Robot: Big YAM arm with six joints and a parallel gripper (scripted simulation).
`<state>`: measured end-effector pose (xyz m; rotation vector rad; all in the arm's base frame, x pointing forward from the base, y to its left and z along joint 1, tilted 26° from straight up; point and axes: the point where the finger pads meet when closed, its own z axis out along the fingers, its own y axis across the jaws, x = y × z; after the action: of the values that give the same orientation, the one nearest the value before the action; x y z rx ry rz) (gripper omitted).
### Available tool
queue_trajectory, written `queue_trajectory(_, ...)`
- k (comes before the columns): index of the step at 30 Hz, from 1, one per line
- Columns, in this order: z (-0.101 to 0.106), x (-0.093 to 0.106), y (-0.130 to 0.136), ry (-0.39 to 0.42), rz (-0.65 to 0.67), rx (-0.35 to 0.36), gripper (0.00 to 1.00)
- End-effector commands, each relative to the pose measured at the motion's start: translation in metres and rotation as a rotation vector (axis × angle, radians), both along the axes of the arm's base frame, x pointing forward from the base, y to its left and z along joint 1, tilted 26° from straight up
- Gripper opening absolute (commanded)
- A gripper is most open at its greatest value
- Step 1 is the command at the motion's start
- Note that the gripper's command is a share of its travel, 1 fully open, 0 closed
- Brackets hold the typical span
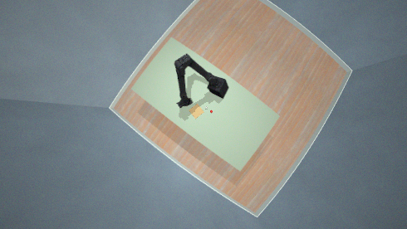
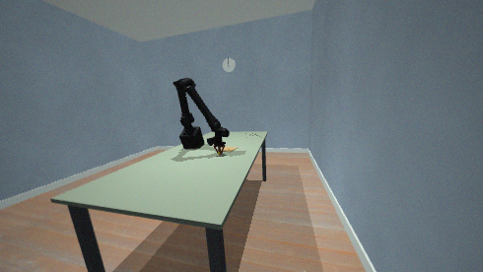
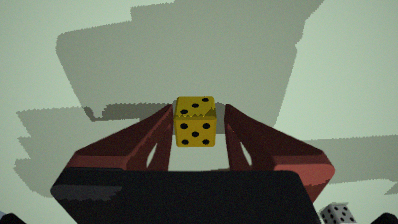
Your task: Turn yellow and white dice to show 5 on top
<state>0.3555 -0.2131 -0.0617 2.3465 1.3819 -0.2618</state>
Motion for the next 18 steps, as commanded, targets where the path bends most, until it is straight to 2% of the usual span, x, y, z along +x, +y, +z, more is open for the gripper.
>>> queue_trajectory(1,0.0056,0.0124,-0.0045,-0.028,0.011,-0.012,0.38)
queue_trajectory(2,0.0056,0.0124,-0.0045,-0.028,0.011,-0.012,0.38)
queue_trajectory(3,0.0056,0.0124,-0.0045,-0.028,0.011,-0.012,0.19)
queue_trajectory(18,0.0056,0.0125,-0.0045,-0.028,0.010,-0.012,0.19)
